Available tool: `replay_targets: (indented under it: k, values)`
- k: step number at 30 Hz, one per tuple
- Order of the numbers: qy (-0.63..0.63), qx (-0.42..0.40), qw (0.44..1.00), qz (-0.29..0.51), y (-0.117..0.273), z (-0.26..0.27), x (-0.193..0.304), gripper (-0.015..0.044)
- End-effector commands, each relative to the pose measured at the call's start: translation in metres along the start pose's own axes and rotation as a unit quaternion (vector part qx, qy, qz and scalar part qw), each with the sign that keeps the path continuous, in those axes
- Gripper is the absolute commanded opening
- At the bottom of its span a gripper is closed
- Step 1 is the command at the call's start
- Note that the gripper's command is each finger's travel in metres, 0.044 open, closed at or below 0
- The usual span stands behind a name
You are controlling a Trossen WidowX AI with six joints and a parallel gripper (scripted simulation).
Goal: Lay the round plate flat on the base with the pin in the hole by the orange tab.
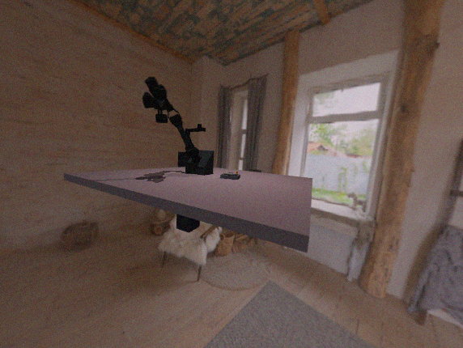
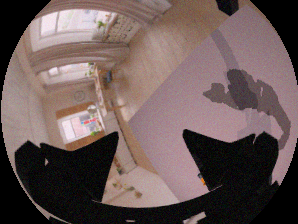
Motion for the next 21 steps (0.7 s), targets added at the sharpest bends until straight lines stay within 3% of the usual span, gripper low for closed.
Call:
replay_targets:
  k: [1,5,10,15,21]
  values:
    - [0.002,0.004,1.000,0.003,-0.004,-0.001,0.001,0.0374]
    - [0.056,0.082,0.993,0.060,-0.070,-0.018,0.033,0.0269]
    - [0.107,0.136,0.980,0.103,-0.111,-0.036,0.068,0.0137]
    - [0.224,0.222,0.931,0.182,-0.164,-0.082,0.146,0.0006]
    - [0.341,0.276,0.860,0.260,-0.181,-0.135,0.233,0.0000]
Point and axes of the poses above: the point midway between the two fingers, 35 mm back from their tips, its own y axis back along the fingers, its own z axis across the jaws, x = y × z, the point moved 3 cm from there along y, back along the fingers, and after that the axes turned 12 degrees about -y, right-handed, at the moved point
